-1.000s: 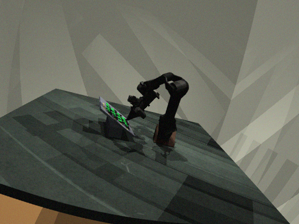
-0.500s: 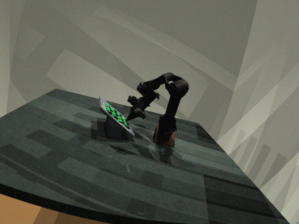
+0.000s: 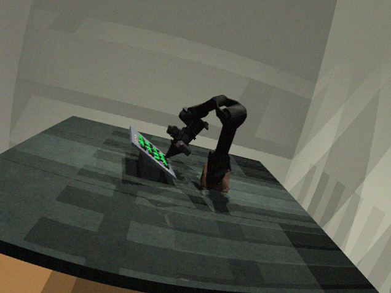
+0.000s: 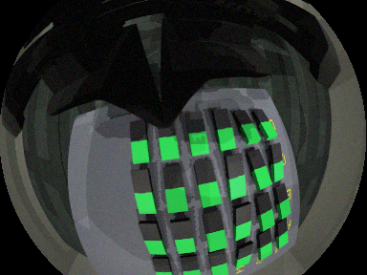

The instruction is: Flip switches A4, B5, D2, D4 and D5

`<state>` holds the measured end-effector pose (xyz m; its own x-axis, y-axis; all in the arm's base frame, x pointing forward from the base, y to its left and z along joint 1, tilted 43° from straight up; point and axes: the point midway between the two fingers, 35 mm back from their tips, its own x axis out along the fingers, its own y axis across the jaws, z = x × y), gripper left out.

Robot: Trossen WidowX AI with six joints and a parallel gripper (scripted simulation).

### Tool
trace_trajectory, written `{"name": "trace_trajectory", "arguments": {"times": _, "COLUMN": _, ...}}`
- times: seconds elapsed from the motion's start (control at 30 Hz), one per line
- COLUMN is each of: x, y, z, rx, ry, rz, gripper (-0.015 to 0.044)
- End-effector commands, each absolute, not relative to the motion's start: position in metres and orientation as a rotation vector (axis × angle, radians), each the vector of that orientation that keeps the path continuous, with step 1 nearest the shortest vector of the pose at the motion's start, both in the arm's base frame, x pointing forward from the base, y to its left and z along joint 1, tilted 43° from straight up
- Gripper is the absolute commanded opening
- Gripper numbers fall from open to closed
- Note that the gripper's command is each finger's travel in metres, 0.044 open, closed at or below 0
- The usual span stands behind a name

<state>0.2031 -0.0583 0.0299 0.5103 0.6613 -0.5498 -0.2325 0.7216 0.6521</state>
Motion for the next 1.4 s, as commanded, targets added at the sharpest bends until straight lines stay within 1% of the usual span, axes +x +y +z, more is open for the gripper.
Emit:
{"name": "trace_trajectory", "arguments": {"times": 0.0, "x": 0.203, "y": -0.057, "z": 0.030, "rx": 0.555, "ry": 0.879, "rz": 0.570, "gripper": 0.0000}}
{"name": "trace_trajectory", "arguments": {"times": 1.27, "x": 0.206, "y": -0.054, "z": 0.027, "rx": 0.555, "ry": 0.879, "rz": 0.570, "gripper": 0.0000}}
{"name": "trace_trajectory", "arguments": {"times": 1.37, "x": 0.198, "y": -0.069, "z": 0.036, "rx": 0.544, "ry": 0.893, "rz": 0.565, "gripper": 0.0000}}
